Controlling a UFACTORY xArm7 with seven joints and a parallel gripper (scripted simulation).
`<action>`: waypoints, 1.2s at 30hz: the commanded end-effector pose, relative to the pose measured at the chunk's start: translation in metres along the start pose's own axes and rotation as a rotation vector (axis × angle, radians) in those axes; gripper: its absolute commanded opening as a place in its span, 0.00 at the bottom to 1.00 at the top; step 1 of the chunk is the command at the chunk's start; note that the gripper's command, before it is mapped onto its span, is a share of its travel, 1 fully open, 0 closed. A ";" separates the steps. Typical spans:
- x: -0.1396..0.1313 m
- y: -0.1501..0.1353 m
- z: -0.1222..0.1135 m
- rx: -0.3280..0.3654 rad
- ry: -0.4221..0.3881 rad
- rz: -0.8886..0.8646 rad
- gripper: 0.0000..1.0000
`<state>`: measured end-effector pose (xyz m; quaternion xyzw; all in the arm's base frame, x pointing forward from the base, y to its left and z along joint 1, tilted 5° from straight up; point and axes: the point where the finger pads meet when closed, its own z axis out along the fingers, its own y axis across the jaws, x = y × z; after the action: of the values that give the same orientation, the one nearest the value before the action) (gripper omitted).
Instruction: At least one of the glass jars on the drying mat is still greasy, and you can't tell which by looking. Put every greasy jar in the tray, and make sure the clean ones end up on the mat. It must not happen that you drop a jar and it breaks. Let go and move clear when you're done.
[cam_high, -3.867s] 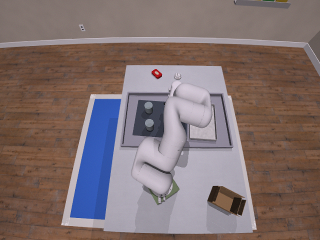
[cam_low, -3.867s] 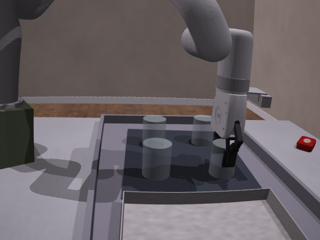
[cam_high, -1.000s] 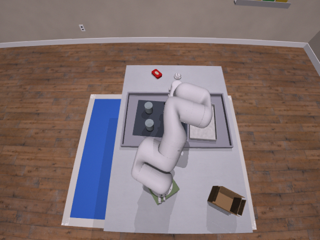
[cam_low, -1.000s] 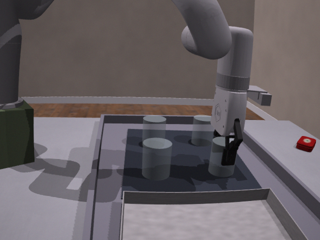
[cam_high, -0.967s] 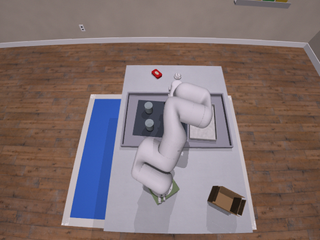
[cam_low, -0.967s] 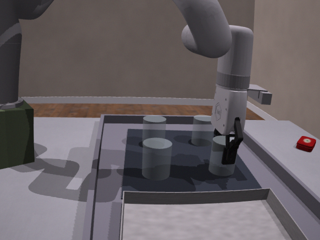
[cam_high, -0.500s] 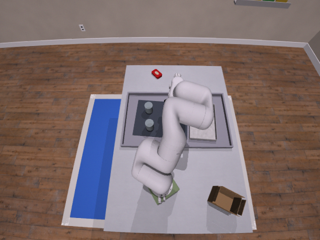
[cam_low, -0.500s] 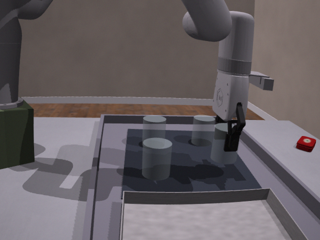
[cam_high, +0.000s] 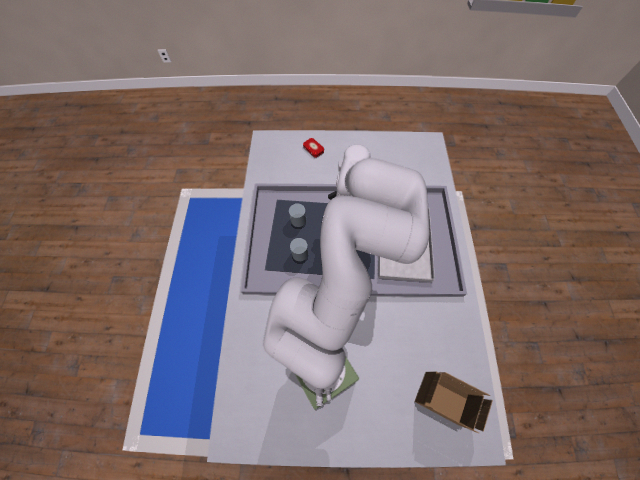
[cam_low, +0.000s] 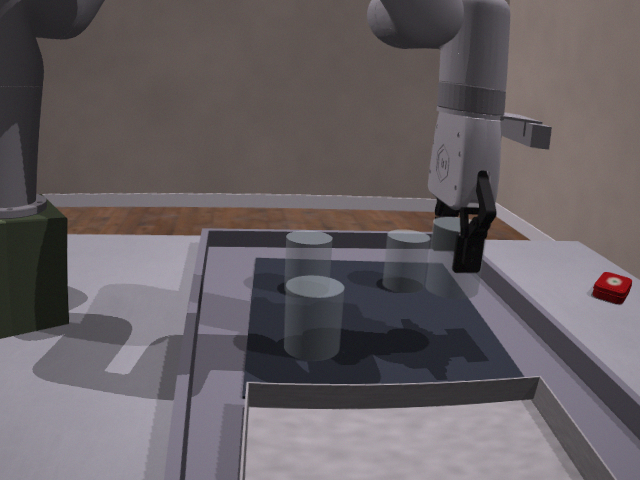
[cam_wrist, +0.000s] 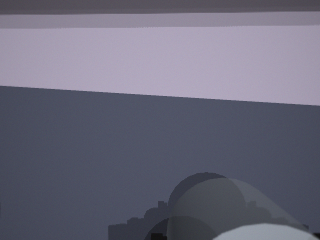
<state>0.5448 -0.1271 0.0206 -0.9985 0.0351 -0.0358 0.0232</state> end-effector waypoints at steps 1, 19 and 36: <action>0.002 0.000 -0.011 -0.001 0.005 0.000 0.00; 0.001 0.000 -0.053 -0.001 0.005 0.000 0.00; -0.012 0.034 -0.064 -0.001 0.005 0.000 0.00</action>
<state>0.5285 -0.1528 0.0803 -0.9985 0.0345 -0.0358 0.0234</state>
